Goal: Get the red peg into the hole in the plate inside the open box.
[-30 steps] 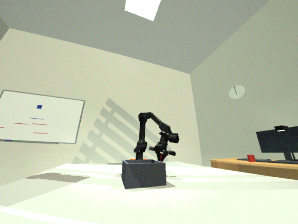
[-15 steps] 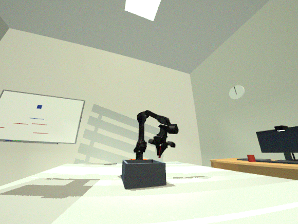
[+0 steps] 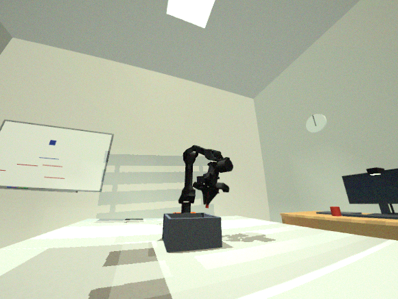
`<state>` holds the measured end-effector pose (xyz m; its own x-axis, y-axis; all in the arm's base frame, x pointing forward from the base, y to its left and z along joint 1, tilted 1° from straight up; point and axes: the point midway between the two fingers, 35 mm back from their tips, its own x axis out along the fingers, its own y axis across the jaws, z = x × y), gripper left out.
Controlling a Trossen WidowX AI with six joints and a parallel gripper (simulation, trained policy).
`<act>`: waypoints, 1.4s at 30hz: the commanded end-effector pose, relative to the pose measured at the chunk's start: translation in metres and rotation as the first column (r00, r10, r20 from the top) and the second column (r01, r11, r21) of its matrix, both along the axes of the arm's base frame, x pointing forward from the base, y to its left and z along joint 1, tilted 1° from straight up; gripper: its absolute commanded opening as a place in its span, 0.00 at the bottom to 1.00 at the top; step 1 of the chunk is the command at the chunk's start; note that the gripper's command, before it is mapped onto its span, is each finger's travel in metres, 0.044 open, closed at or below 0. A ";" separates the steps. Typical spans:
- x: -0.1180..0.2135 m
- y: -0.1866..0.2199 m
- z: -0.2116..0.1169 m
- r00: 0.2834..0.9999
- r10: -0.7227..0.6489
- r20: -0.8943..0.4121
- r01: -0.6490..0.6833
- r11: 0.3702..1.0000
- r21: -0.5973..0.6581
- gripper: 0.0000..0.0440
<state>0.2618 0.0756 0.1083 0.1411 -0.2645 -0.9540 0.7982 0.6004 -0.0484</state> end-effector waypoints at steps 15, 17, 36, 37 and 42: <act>0.051 -0.065 -0.014 0.999 -0.038 0.007 0.038 0.999 0.002 0.00; 0.056 -0.070 -0.017 1.000 -0.030 0.001 0.030 1.000 0.008 0.00; 0.075 -0.095 -0.068 0.993 0.091 -0.081 -0.083 0.992 0.099 0.35; 0.077 -0.097 -0.068 0.992 0.101 -0.080 -0.093 0.991 0.100 0.36; 0.088 -0.098 -0.062 0.990 0.114 -0.082 -0.103 0.986 0.128 0.59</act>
